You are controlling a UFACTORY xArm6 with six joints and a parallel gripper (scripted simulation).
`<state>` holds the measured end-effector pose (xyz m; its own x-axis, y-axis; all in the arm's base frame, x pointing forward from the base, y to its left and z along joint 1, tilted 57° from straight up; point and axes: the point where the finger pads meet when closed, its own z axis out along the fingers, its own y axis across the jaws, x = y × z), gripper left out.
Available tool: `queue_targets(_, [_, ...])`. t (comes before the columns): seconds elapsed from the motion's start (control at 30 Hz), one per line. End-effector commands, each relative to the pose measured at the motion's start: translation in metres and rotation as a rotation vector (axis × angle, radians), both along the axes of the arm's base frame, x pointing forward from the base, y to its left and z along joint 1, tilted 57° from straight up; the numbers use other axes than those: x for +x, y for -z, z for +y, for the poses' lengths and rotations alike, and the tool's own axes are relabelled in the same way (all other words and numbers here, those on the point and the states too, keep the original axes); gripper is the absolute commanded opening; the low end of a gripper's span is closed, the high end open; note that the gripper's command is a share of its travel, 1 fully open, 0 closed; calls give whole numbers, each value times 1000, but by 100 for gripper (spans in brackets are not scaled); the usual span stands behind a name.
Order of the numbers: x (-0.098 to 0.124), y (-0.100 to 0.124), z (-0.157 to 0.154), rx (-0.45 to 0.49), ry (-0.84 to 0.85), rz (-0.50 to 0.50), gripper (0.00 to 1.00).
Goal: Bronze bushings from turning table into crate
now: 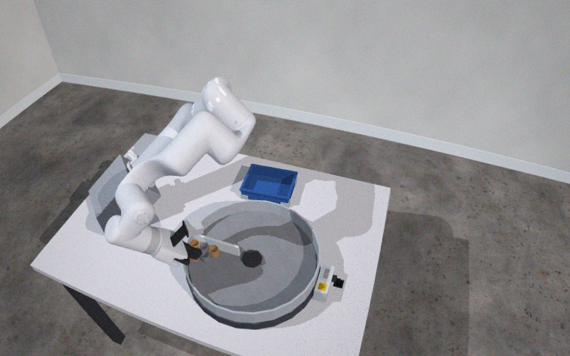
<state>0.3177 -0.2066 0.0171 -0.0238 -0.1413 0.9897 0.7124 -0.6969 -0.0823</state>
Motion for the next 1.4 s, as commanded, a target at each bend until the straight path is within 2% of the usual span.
queue_targets(0.0, [-14, -15, -19, -7, 4, -2, 0])
queue_targets(0.3, [-23, -24, -30, -7, 4, -2, 0])
queue_targets(0.97, [-24, -26, -29, -8, 3, -3, 0])
queue_targets(1.2, [-24, -34, -23, -13, -2, -9, 0])
queue_targets(1.37, [-24, -50, -8, -23, -12, -21, 0])
